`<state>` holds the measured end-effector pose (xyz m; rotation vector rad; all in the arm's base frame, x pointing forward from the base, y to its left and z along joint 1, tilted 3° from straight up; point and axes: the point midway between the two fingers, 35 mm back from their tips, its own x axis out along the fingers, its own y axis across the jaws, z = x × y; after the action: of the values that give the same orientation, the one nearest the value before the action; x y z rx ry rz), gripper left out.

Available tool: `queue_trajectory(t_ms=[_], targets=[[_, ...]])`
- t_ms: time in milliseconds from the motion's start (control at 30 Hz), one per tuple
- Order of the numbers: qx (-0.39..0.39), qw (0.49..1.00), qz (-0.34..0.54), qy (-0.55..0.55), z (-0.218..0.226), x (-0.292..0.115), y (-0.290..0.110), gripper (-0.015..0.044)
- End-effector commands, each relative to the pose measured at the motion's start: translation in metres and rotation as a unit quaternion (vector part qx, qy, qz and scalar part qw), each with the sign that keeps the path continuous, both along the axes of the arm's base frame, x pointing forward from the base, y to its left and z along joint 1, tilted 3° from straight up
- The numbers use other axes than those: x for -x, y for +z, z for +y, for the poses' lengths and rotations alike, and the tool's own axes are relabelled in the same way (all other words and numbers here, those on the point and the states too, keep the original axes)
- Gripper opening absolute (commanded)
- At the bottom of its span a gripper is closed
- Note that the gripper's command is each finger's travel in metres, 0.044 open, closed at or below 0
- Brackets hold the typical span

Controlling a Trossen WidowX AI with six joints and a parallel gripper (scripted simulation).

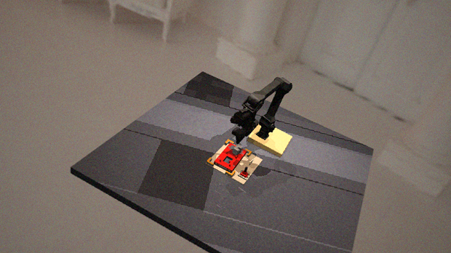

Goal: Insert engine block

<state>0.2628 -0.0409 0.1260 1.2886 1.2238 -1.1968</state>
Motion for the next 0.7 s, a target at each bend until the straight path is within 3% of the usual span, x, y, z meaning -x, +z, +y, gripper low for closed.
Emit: queue_trajectory(t_ms=[0,133,267,667], targets=[[0.006,1.000,0.005,-0.028,-0.009,0.007,0.003,0.0440],[0.006,1.000,0.005,-0.028,-0.009,0.007,0.001,0.0440],[0.006,1.000,0.005,-0.028,-0.007,0.006,-0.030,0.0440],[0.005,1.000,0.005,-0.028,-0.005,0.006,-0.047,0.0440]])
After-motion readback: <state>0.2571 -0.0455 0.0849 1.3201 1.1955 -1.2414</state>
